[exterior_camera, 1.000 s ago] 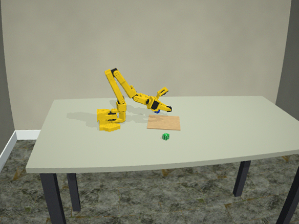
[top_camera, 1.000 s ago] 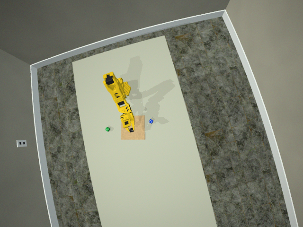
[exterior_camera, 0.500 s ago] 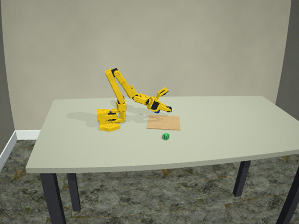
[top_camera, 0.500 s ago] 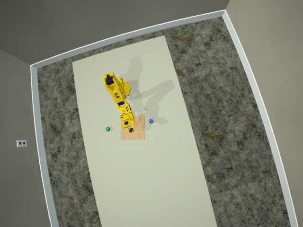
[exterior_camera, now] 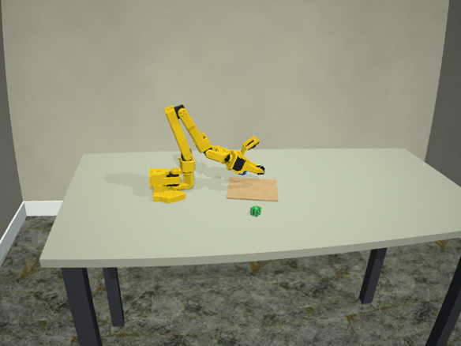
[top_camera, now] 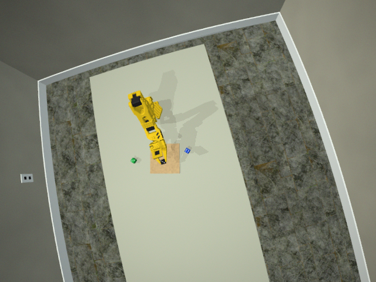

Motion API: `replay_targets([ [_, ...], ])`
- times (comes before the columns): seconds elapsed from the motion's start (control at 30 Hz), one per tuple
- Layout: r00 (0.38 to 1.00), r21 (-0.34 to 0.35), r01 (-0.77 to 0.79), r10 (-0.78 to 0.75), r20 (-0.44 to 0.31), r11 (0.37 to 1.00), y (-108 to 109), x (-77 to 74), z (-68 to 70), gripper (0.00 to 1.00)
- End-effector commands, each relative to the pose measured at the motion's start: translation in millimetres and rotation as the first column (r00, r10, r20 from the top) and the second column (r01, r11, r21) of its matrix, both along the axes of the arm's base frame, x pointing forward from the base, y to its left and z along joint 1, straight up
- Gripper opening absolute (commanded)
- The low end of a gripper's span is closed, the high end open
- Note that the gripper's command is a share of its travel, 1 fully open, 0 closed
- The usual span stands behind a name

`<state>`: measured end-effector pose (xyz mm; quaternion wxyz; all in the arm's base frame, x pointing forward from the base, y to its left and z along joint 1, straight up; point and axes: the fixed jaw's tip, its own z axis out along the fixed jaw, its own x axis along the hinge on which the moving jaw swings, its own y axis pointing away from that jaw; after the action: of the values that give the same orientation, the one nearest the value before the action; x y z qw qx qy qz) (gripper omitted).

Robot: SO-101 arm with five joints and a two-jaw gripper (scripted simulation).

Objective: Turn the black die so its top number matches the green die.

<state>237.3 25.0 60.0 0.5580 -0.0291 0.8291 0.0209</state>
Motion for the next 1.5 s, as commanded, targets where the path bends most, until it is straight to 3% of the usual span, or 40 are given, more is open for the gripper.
replay_targets([
  [0.0,0.999,0.008,0.005,-0.005,0.050,1.000,-0.4,5.9,7.7,0.00],
  [1.47,0.999,0.008,0.005,-0.005,0.050,1.000,-0.4,6.4,-9.1,0.00],
])
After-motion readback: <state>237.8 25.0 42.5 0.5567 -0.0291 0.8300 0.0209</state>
